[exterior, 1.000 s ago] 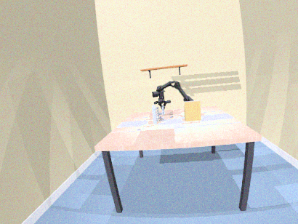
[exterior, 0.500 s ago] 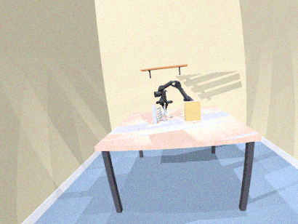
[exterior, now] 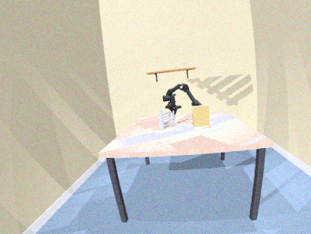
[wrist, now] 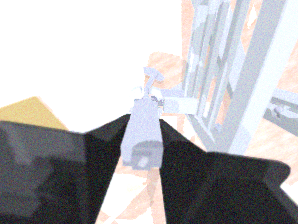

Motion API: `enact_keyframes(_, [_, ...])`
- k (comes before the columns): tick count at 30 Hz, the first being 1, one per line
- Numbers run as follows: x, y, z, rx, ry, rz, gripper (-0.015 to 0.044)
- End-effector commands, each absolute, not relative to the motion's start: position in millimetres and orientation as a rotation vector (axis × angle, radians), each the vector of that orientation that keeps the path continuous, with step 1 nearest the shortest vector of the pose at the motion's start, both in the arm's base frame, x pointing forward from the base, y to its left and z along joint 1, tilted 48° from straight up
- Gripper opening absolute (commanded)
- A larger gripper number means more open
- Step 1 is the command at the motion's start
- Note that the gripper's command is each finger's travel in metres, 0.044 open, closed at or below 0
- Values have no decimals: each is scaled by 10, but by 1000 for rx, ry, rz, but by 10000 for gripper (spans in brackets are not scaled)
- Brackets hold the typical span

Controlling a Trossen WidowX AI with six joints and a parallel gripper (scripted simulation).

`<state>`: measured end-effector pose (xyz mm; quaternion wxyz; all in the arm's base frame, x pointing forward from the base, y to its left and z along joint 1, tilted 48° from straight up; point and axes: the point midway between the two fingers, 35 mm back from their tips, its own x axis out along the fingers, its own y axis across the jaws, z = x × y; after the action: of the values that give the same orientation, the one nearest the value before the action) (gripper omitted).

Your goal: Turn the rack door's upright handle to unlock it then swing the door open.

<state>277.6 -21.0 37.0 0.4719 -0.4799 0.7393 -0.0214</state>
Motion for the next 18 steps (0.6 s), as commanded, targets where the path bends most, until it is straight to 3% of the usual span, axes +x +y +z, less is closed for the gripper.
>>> enact_keyframes(1, [2760,-174,330,-1127,1787,-119,10])
enact_keyframes(18, [2640,63,91,-942,1716,-336,10])
